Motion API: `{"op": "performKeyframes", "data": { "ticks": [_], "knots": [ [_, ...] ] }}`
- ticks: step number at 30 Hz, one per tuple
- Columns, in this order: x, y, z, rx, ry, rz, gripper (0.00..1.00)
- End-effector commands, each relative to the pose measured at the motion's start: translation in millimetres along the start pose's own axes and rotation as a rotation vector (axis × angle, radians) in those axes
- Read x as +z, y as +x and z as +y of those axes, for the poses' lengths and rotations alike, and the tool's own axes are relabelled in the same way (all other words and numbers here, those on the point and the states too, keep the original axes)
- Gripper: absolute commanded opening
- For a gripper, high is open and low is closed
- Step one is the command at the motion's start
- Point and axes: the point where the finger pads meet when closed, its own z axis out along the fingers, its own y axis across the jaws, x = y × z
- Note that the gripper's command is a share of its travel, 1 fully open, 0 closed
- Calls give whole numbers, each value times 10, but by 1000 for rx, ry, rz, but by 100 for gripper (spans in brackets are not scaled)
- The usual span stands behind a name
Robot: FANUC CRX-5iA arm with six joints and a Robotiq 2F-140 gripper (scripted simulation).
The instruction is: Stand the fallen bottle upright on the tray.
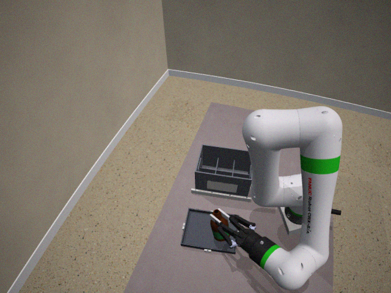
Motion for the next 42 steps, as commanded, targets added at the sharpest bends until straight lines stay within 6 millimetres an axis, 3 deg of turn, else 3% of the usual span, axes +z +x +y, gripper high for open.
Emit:
{"op": "performKeyframes", "data": {
  "ticks": [1,42],
  "knots": [
    [19,8,22,0,0,0,0],
    [54,21,63,0,0,0,0]
  ]
}}
